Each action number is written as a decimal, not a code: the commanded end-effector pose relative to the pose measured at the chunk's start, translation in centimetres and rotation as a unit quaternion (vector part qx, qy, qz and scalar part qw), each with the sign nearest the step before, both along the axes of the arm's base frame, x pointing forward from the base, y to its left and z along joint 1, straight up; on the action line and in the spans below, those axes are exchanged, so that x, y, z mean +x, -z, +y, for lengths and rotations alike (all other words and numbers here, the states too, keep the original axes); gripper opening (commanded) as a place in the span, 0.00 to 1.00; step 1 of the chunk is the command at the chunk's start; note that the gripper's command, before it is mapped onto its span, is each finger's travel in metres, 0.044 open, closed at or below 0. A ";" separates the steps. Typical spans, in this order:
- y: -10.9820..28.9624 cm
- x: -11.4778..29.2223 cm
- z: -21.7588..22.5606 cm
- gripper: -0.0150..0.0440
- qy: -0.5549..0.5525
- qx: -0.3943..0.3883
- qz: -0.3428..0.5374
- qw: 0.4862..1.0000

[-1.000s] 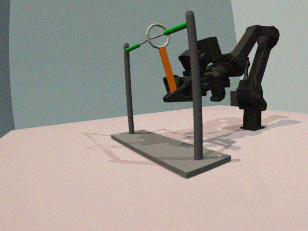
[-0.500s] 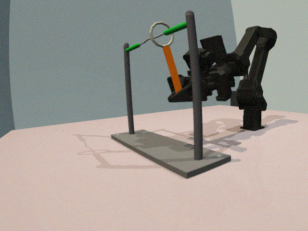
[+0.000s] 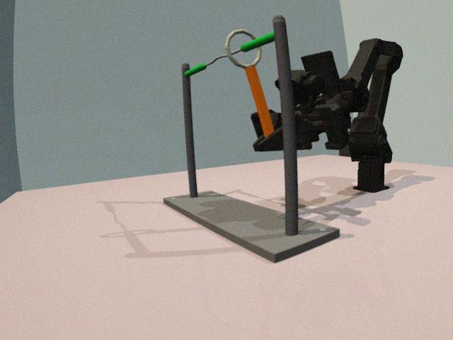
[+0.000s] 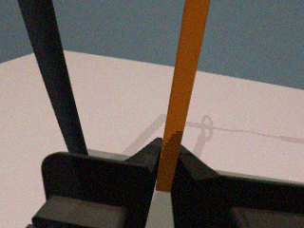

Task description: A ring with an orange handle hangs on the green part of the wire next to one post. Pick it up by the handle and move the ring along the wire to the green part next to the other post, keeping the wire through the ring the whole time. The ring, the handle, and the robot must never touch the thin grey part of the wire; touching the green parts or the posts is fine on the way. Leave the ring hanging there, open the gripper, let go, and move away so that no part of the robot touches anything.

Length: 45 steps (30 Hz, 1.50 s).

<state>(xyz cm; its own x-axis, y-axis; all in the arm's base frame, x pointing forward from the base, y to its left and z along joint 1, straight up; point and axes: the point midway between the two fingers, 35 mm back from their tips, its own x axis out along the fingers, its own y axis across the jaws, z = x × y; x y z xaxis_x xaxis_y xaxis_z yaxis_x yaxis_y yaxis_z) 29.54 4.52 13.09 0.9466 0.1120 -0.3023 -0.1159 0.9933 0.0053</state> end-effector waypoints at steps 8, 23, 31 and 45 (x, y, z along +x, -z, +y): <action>0.0 -0.1 1.1 0.00 0.001 0.002 -0.003 1.000; 1.3 -0.1 1.6 0.00 0.000 0.002 -0.003 1.000; 1.9 -0.1 1.6 0.00 0.000 0.002 -0.003 1.000; 1.9 -0.1 1.6 0.00 0.000 0.002 -0.003 1.000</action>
